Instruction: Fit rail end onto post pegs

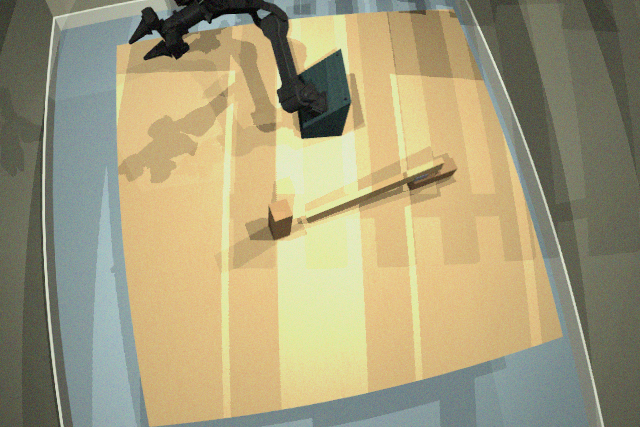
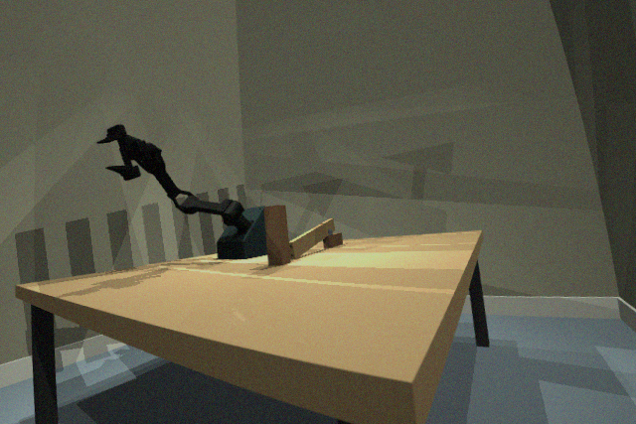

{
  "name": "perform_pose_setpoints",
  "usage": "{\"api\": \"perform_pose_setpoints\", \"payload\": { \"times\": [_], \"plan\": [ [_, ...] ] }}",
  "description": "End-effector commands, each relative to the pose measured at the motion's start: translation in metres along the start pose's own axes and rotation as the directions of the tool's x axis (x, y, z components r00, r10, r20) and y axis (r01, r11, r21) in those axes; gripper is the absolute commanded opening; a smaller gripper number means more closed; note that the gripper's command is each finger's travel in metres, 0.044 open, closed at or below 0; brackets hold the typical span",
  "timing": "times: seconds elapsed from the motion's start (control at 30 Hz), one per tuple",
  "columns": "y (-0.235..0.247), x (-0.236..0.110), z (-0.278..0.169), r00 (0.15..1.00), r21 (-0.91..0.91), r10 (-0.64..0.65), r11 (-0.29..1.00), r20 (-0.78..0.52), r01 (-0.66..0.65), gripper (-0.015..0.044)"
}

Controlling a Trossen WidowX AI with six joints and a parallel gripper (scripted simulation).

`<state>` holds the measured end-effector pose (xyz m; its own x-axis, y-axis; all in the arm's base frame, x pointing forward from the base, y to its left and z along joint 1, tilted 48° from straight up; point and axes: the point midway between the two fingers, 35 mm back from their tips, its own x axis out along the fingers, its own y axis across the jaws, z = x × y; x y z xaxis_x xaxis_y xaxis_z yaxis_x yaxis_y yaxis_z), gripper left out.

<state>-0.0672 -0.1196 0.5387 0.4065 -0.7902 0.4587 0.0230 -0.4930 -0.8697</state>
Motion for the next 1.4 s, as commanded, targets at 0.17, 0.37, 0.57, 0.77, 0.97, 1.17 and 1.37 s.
{"api": "perform_pose_setpoints", "payload": {
  "times": [0.17,0.37,0.57,0.77,0.97,1.17,1.37],
  "plan": [
    [-0.005,0.025,0.061,0.987,-0.015,-0.014,1.0,0.158,0.017,0.044],
    [0.003,0.044,0.146,0.948,-0.075,0.072,0.996,0.311,-0.051,0.044],
    [0.028,0.048,0.25,0.861,-0.179,0.207,0.974,0.465,-0.137,0.044],
    [0.061,0.029,0.35,0.741,-0.286,0.328,0.939,0.586,-0.19,0.044],
    [0.111,-0.005,0.427,0.61,-0.446,0.491,0.862,0.622,-0.24,0.044],
    [0.179,-0.058,0.491,0.459,-0.638,0.676,0.724,0.577,-0.264,0.044],
    [0.256,-0.122,0.525,0.335,-0.814,0.835,0.525,0.436,-0.249,0.044]
  ]
}}
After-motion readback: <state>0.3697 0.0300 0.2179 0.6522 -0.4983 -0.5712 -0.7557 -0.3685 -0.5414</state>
